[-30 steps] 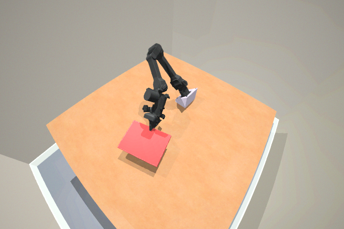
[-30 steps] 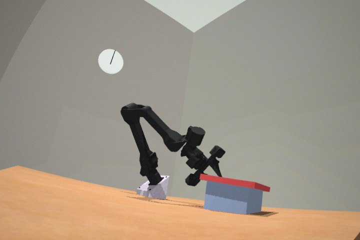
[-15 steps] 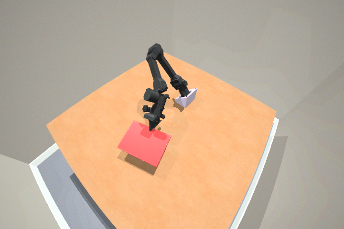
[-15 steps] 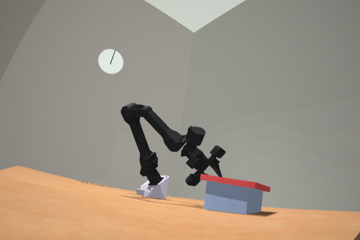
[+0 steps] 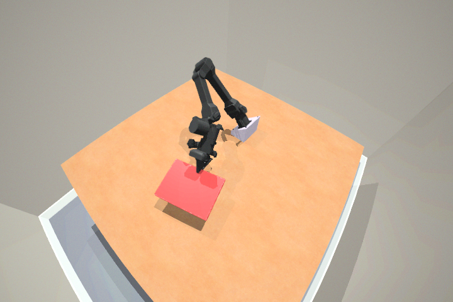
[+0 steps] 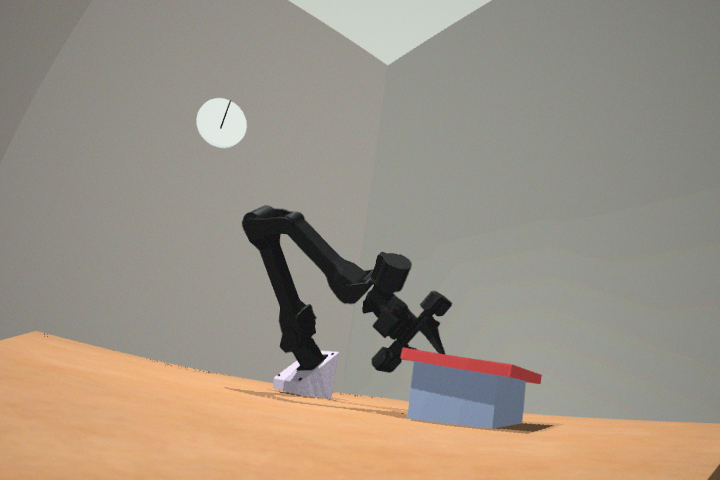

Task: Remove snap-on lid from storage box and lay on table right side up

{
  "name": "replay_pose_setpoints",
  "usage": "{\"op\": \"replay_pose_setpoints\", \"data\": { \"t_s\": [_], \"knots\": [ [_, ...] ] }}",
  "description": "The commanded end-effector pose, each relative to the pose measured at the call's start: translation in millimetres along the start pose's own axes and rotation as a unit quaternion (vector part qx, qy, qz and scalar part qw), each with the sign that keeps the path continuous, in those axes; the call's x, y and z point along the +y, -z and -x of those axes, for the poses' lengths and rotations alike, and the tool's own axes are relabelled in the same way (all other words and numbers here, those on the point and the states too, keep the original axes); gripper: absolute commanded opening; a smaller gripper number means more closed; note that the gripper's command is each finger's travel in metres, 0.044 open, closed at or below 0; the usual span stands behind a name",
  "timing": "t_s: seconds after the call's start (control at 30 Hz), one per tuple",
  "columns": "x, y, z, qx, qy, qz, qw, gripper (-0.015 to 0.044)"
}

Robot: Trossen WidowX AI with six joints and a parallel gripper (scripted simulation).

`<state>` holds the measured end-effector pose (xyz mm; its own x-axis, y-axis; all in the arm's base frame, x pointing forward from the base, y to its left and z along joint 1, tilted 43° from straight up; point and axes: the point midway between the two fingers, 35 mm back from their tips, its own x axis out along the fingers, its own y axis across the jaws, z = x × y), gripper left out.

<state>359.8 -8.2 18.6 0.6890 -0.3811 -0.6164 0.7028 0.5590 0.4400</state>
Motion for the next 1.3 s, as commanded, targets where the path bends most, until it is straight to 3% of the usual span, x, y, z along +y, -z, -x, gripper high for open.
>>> {"op": "replay_pose_setpoints", "data": {
  "t_s": [0.0, 1.27],
  "knots": [
    [1, -1, -1, 0.0, -0.001, 0.0, 1.0, 0.0],
    [31, 0, 18, -0.001, 0.0, 0.0, 1.0, 0.0]
  ]
}}
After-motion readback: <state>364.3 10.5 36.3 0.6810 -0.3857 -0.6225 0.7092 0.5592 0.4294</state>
